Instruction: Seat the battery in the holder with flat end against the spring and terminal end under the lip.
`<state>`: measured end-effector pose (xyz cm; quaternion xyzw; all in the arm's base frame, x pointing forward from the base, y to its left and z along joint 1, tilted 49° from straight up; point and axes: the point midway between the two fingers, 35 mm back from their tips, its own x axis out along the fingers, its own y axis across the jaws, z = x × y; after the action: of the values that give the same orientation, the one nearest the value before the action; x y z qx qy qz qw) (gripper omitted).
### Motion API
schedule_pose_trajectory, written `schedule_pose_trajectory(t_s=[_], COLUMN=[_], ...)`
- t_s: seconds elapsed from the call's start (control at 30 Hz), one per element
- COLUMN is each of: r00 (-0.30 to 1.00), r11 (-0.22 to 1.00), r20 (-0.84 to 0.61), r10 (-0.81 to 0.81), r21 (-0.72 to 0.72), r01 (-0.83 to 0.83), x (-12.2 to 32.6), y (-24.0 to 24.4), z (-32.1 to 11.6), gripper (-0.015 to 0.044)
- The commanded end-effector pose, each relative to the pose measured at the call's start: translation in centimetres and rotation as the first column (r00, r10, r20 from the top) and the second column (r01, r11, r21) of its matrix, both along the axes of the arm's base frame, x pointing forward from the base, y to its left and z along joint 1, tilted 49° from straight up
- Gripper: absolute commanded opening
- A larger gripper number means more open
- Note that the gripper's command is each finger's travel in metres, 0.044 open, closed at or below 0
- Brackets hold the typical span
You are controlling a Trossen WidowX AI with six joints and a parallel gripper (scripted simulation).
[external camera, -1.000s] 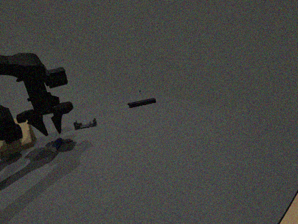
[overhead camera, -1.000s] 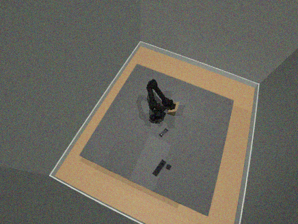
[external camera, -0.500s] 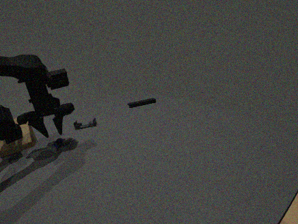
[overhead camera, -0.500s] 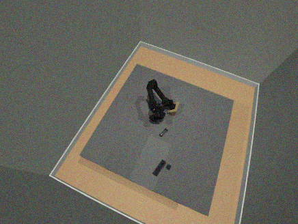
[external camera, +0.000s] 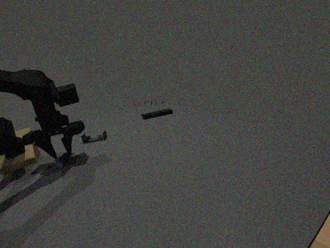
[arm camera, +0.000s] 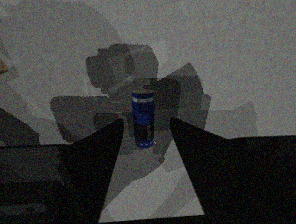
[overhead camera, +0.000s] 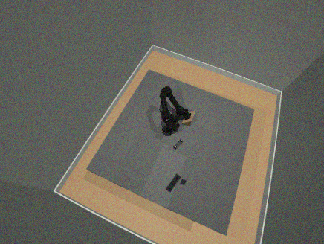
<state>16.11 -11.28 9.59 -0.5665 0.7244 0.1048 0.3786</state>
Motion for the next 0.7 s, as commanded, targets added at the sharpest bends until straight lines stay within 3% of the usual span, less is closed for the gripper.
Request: schedule_pose_trajectory(t_s=[0.0, 0.3, 0.43, 0.67], r00=[1.000, 1.000, 1.000, 1.000], r11=[1.000, 1.000, 1.000, 1.000], r20=[-0.012, -0.012, -0.012, -0.012], r10=[0.002, 0.002, 0.002, 0.002], r21=[-0.005, -0.011, -0.011, -0.011], r01=[-0.003, -0.002, -0.002, -0.002], x=[-0.36, -0.55, -0.55, -0.55], y=[-0.63, -1.55, -1.55, -1.55], z=[-0.60, -1.25, -1.25, -1.25], gripper=[0.0240, 0.0240, 0.0135, 0.0089])
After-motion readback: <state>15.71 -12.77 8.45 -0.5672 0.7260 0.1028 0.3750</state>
